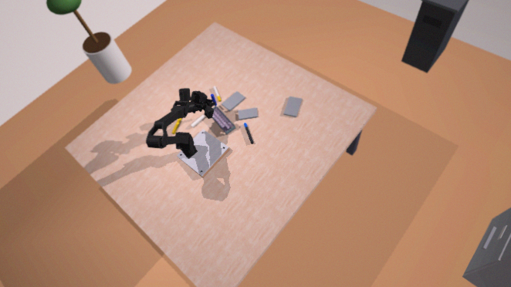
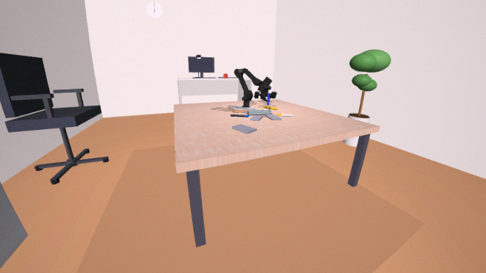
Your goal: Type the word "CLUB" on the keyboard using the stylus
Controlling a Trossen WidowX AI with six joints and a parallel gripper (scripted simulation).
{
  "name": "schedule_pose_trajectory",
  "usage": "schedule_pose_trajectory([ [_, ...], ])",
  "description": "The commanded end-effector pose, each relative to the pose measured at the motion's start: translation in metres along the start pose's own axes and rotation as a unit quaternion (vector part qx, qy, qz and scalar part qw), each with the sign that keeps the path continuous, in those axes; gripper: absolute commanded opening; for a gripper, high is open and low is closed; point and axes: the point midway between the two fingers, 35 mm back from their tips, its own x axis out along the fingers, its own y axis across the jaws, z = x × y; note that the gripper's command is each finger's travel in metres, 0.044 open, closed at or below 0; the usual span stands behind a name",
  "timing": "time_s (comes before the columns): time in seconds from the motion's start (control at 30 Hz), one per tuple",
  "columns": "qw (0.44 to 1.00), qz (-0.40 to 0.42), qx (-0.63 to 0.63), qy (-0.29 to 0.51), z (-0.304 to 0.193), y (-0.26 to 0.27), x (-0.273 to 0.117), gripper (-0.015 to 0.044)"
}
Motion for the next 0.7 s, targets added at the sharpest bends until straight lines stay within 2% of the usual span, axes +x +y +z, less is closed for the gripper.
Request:
schedule_pose_trajectory([
  [0.0, 1.000, -0.001, 0.003, -0.001, -0.007, 0.001, 0.004, 0.0000],
  [0.2, 1.000, -0.001, 0.003, -0.001, -0.015, 0.000, 0.008, 0.0000],
  [0.3, 1.000, -0.001, 0.003, -0.001, -0.016, 0.001, 0.009, 0.0079],
  [0.67, 1.000, -0.001, 0.003, -0.001, -0.020, 0.002, 0.012, 0.0081],
])
